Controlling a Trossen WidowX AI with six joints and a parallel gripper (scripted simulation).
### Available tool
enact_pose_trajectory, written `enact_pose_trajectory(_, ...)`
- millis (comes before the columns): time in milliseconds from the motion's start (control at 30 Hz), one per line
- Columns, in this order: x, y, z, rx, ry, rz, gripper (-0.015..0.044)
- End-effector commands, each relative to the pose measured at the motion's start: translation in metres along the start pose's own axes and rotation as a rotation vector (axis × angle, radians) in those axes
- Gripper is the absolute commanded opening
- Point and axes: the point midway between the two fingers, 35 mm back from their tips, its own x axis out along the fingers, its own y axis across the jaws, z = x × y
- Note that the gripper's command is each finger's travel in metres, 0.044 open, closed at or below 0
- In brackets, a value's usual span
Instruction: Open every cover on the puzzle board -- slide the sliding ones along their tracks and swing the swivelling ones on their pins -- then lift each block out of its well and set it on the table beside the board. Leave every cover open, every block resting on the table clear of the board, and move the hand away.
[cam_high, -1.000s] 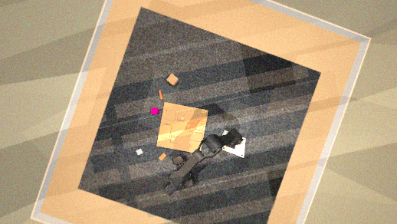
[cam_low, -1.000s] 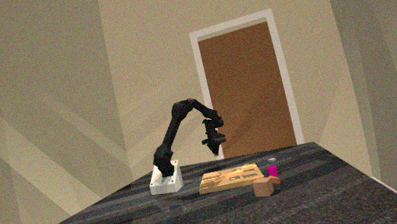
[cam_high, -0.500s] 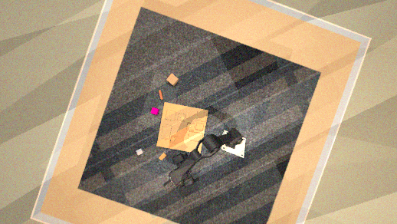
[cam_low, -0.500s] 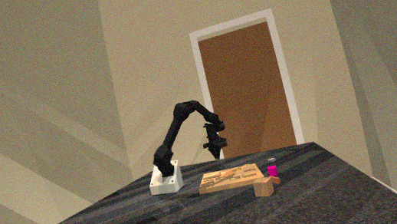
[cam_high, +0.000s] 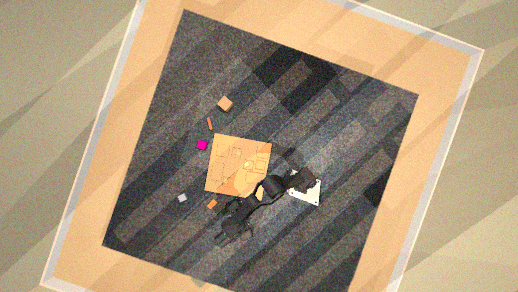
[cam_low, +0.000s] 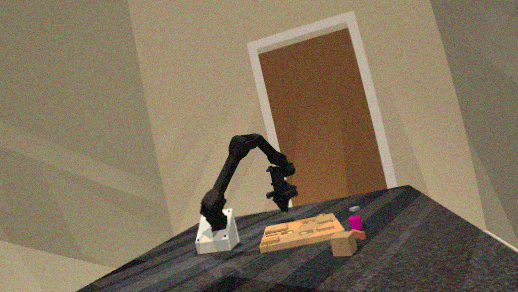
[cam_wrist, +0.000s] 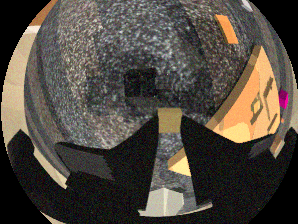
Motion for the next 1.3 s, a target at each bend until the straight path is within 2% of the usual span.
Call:
enact_pose_trajectory(0,0.008,0.000,-0.001,-0.008,0.001,-0.005,0.0080)
enact_pose_trajectory(933,0.050,0.000,-0.005,-0.007,0.003,-0.007,0.0080)
enact_pose_trajectory(1267,0.046,-0.001,-0.005,0.001,0.003,-0.002,0.0342)
